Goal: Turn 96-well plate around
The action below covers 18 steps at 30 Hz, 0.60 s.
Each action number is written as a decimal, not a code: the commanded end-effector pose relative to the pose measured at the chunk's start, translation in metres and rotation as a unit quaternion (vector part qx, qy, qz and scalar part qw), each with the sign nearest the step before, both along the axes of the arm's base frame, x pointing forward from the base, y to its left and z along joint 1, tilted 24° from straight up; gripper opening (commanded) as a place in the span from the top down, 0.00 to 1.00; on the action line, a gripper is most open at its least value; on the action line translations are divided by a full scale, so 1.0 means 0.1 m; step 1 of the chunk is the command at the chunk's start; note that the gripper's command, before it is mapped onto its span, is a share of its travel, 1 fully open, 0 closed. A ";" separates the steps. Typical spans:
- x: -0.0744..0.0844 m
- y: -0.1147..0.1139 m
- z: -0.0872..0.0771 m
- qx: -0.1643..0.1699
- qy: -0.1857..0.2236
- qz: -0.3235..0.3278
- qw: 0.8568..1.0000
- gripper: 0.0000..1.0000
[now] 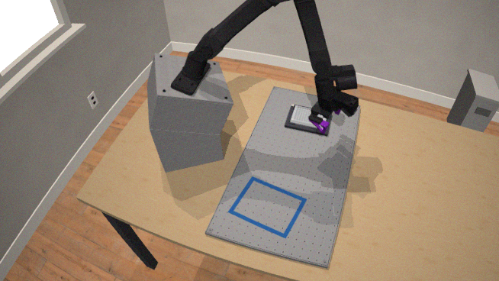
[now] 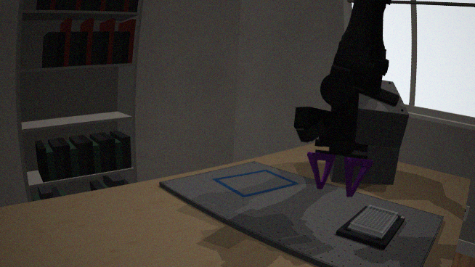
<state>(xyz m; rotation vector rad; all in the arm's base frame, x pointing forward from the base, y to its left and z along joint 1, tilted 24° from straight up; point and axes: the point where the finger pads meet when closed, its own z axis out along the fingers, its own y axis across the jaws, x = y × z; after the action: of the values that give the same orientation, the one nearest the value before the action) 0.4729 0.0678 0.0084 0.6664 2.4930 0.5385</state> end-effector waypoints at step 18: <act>-0.47 0.70 -0.02 -0.100 0.047 0.135 0.985 0.00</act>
<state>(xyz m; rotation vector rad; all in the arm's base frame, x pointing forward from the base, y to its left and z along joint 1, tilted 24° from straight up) 0.4327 0.1369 0.0041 0.3333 2.6755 0.4011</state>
